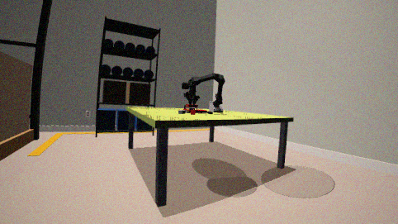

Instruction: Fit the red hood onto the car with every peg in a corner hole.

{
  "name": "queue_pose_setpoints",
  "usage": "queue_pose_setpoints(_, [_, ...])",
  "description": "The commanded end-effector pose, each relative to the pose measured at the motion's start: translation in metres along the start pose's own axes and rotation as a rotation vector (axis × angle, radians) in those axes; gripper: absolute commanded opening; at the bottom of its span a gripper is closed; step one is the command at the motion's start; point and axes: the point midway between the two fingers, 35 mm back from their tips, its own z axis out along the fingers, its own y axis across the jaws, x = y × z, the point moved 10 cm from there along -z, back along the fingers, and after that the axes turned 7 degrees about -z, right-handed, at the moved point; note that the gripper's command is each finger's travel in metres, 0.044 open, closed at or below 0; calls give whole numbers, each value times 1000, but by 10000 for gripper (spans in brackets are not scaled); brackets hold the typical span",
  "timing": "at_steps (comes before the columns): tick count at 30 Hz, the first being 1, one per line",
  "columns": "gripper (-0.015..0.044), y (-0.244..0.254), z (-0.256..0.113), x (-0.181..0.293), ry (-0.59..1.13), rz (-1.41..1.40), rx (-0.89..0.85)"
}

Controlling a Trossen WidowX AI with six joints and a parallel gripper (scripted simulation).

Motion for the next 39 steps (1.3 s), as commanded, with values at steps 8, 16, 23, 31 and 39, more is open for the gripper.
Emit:
queue_pose_setpoints(8, [0,0,4,0,-1,5,-3])
queue_pose_setpoints(16, [0,0,7,0,-1,5,-3])
queue_pose_setpoints(23, [0,0,9,0,-1,5,-4])
queue_pose_setpoints(31, [0,0,12,0,-1,5,-4])
queue_pose_setpoints(39, [0,0,12,0,-1,5,-3])
